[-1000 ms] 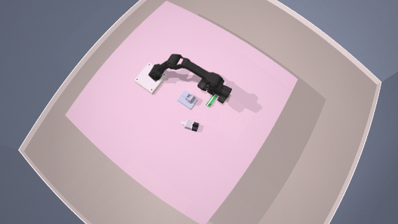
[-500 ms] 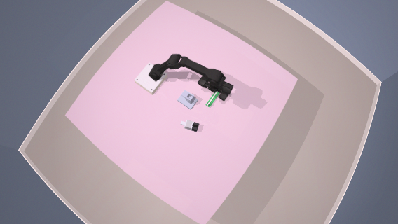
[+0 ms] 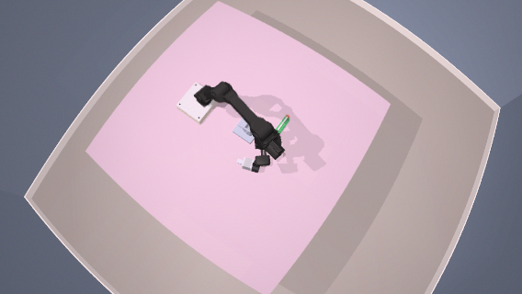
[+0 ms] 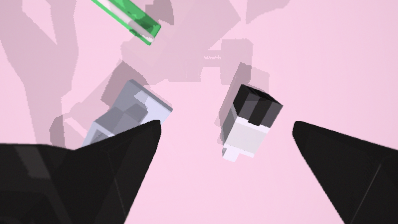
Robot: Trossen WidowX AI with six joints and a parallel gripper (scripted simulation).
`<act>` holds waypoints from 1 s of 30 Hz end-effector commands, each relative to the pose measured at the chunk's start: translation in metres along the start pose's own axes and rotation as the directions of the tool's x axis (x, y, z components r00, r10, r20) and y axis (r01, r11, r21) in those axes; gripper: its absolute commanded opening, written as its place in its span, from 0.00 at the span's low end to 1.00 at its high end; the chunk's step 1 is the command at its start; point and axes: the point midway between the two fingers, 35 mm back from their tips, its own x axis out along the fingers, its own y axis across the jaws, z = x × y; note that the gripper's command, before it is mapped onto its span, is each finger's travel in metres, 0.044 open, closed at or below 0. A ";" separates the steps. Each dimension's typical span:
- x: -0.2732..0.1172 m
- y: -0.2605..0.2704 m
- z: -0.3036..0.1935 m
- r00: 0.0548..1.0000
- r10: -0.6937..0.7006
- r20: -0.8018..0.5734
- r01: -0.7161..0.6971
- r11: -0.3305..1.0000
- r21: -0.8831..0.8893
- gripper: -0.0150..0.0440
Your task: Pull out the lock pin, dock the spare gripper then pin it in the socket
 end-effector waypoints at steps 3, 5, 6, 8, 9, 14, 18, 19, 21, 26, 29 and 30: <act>0.003 -0.039 -0.049 0.999 -0.022 -0.032 0.032 0.935 0.352 1.00; 0.003 -0.039 -0.049 0.999 -0.022 -0.032 0.032 0.935 0.352 1.00; 0.003 -0.039 -0.049 0.999 -0.022 -0.032 0.032 0.935 0.352 1.00; 0.003 -0.039 -0.049 0.999 -0.022 -0.032 0.032 0.935 0.352 1.00; 0.003 -0.039 -0.049 0.999 -0.022 -0.032 0.032 0.935 0.352 1.00; 0.009 -0.040 -0.048 0.999 -0.022 -0.032 0.032 0.935 0.352 1.00; 0.026 -0.042 -0.048 0.999 -0.022 -0.032 0.032 0.935 0.352 1.00; 0.032 -0.042 -0.048 0.999 -0.022 -0.032 0.032 0.935 0.352 1.00; 0.043 -0.042 -0.048 0.999 -0.022 -0.032 0.032 0.935 0.352 1.00; 0.070 -0.042 -0.047 0.999 -0.021 -0.032 0.031 0.935 0.352 1.00; 0.073 -0.042 -0.047 0.999 -0.021 -0.032 0.031 0.935 0.352 1.00; 0.074 -0.042 -0.047 0.999 -0.021 -0.032 0.031 0.935 0.352 1.00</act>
